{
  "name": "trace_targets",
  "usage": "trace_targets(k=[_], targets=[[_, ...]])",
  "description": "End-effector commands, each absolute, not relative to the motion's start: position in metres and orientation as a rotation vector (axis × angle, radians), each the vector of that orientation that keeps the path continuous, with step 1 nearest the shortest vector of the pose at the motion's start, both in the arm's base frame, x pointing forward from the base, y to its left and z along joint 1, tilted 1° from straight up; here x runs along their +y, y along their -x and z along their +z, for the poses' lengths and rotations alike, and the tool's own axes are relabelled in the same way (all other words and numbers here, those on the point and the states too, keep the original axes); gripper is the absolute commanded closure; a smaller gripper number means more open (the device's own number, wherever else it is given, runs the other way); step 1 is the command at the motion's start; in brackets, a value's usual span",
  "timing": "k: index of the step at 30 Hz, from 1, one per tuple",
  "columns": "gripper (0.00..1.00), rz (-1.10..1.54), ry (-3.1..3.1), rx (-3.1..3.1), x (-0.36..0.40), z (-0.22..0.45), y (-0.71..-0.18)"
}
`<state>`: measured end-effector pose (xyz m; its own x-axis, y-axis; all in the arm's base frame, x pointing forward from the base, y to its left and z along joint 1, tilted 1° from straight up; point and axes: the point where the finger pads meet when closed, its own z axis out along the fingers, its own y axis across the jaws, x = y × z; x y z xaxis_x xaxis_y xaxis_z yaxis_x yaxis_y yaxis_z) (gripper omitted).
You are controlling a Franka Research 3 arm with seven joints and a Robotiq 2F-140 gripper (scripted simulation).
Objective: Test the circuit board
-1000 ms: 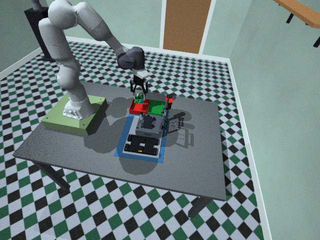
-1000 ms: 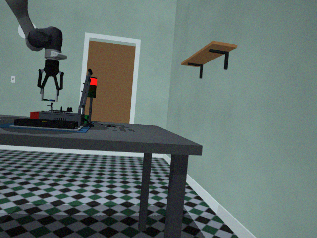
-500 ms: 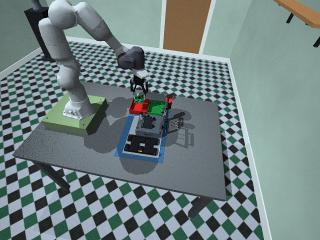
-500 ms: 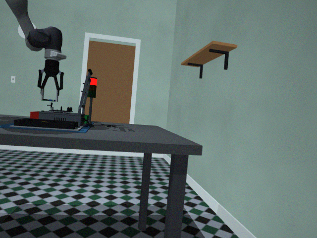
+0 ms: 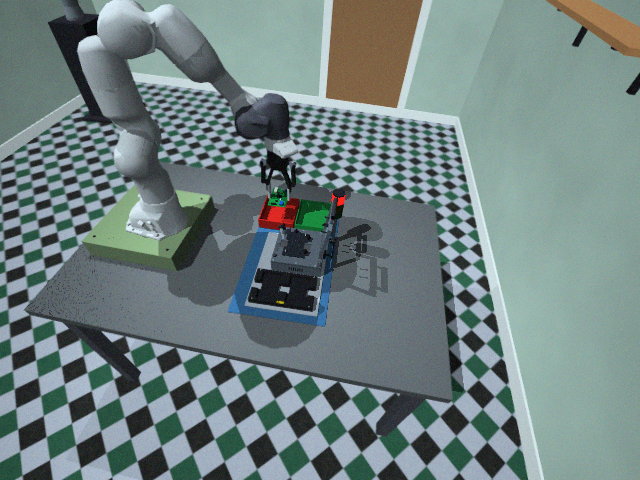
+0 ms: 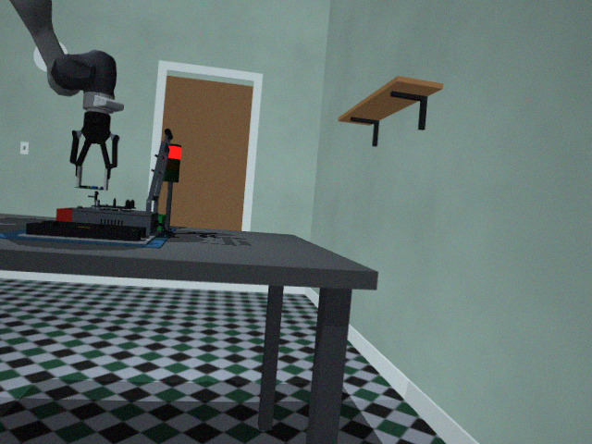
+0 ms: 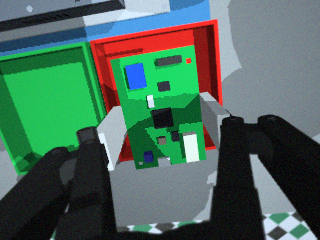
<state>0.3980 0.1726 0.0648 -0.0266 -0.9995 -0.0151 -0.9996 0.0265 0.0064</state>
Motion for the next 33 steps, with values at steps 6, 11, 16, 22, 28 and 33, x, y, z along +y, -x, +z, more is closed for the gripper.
trace_targets(k=[6, 11, 16, 22, 28, 33], targets=[[0.54, 0.025, 2.177, 2.255, 0.174, 0.053, -0.397], [0.54, 0.025, 2.177, 2.255, 0.174, 0.040, -0.397], [0.54, 0.025, 2.177, 2.255, 0.174, 0.031, -0.397], [0.54, 0.025, 2.177, 2.255, 0.175, 0.011, -0.396], [0.54, 0.025, 2.177, 2.255, 0.176, -0.007, -0.396], [0.54, 0.025, 2.177, 2.255, 0.176, -0.015, -0.396]])
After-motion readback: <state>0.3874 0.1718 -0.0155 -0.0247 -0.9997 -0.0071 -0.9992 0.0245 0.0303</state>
